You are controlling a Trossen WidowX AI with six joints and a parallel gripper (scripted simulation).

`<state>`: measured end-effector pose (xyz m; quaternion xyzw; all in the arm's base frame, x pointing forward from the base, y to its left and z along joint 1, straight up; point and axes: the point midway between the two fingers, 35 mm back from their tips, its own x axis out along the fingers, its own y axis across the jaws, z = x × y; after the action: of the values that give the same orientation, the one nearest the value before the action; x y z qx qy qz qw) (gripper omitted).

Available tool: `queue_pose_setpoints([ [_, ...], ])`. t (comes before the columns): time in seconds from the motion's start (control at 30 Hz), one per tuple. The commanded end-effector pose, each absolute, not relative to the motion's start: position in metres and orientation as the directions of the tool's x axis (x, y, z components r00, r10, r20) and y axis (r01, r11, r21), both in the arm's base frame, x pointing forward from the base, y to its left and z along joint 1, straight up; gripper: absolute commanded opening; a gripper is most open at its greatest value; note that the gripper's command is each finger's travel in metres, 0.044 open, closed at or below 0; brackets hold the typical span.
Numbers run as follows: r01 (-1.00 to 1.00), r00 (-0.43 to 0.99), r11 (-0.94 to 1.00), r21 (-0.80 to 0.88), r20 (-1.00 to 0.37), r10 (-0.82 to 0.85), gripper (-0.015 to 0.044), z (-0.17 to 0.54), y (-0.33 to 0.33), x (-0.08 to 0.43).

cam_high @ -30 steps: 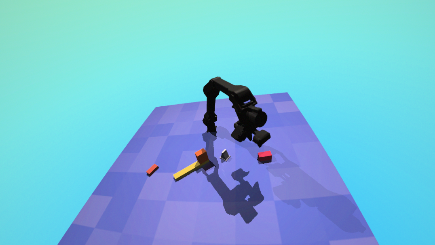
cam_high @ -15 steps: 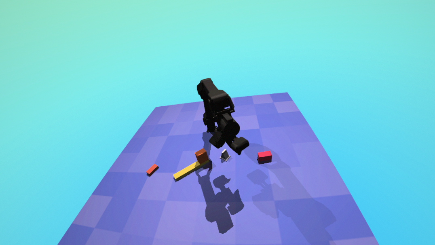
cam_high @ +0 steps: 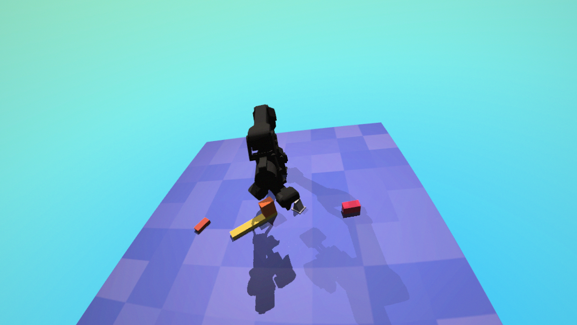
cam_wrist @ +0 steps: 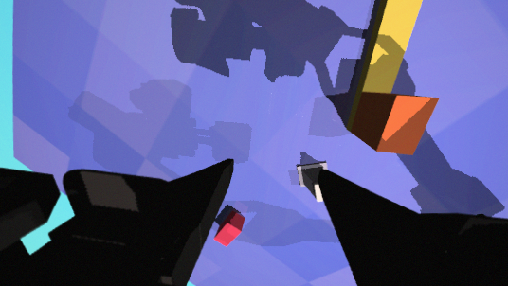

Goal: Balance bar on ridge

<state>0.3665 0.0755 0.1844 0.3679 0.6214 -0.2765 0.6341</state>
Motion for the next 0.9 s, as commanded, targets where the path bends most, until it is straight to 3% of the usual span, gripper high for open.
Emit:
queue_pose_setpoints([
  [0.0, 0.804, 0.07, 0.584, 0.106, -0.994, 0.083, 0.0315, 0.185, 0.052, 0.363],
  [0.63, 0.794, 0.033, 0.607, 0.026, -0.999, 0.0, 0.0315, 0.185, -0.058, 0.338],
  [0.87, 0.793, 0.028, 0.609, 0.019, -1.0, -0.006, 0.0315, 0.178, -0.066, 0.336],
])
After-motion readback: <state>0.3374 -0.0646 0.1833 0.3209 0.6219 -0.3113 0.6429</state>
